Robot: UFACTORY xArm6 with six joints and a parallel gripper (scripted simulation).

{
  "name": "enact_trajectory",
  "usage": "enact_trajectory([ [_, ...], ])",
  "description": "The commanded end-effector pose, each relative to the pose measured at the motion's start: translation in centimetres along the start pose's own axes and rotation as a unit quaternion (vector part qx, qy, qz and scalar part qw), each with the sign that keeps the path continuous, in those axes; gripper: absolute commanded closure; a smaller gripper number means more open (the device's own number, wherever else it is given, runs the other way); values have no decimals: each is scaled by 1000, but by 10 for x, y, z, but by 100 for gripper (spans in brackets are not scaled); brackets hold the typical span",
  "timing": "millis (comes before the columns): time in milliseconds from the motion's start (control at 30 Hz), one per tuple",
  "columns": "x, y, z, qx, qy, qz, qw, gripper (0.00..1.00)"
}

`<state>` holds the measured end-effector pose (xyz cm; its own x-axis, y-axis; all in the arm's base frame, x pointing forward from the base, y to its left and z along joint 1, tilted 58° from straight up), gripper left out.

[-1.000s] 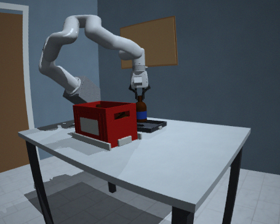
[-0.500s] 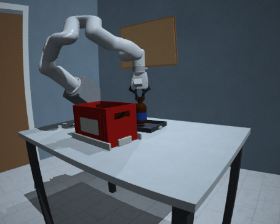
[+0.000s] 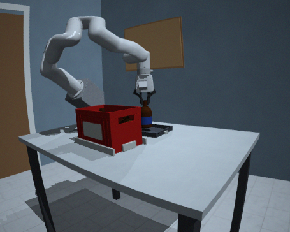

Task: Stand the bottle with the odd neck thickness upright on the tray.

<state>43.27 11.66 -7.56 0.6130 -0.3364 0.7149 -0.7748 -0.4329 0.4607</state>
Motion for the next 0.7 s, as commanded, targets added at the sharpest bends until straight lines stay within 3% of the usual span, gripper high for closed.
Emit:
enact_trajectory([
  [0, 0, -1, -2, 2, 0, 1, 1000, 100],
  [667, 1, -1, 2, 2, 0, 1, 1000, 100],
])
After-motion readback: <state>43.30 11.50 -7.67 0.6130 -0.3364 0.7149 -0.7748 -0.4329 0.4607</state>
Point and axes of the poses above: the point where the finger pads meet when closed, its own z axis out along the fingers, its own y axis across the jaws, x = y × z, the point moved 8 cm from there along -z, back along the fingers, and after that the axes turned 4 degrees about -z, right-handed, at the moved point
